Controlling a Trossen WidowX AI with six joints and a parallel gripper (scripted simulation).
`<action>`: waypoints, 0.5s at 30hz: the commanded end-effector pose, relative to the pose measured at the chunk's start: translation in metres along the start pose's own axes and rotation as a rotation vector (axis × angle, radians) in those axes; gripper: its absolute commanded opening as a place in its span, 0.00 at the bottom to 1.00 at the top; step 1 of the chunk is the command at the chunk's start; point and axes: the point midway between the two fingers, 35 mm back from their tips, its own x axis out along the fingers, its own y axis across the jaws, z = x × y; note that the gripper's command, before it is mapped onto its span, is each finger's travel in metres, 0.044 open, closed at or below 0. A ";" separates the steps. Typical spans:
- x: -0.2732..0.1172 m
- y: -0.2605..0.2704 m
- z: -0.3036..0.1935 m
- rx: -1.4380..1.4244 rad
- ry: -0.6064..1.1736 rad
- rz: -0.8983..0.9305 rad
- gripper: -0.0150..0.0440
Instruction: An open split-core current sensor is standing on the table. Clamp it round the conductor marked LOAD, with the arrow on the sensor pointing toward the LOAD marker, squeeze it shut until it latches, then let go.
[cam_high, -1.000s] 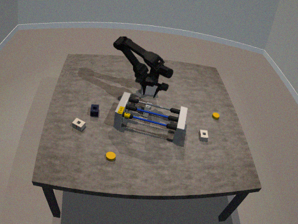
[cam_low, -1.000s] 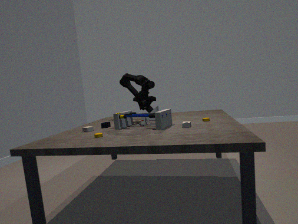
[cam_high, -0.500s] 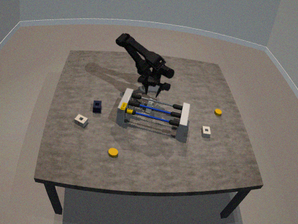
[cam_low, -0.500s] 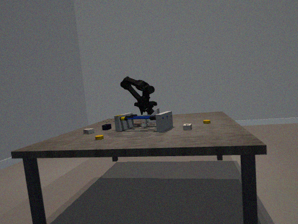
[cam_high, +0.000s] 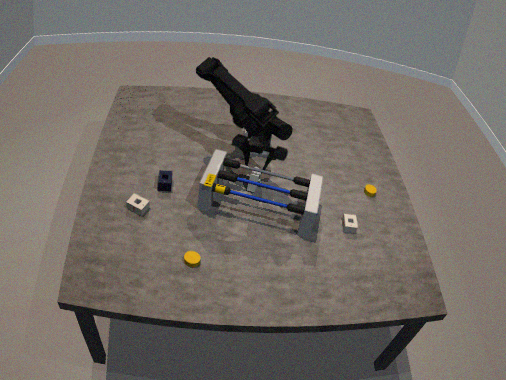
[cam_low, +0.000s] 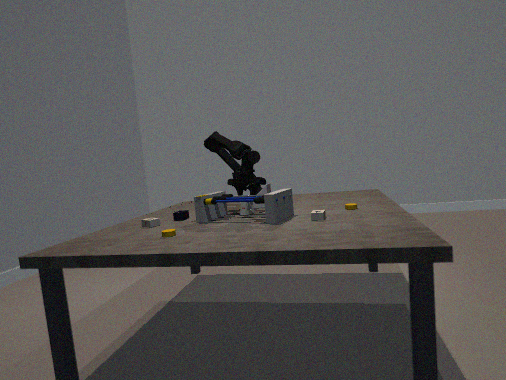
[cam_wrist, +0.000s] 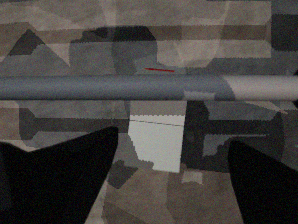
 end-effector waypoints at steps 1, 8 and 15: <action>0.006 -0.001 -0.001 -0.005 -0.003 -0.006 0.73; 0.008 -0.001 0.000 0.000 -0.001 -0.003 0.70; 0.008 -0.001 0.000 0.000 -0.001 -0.003 0.62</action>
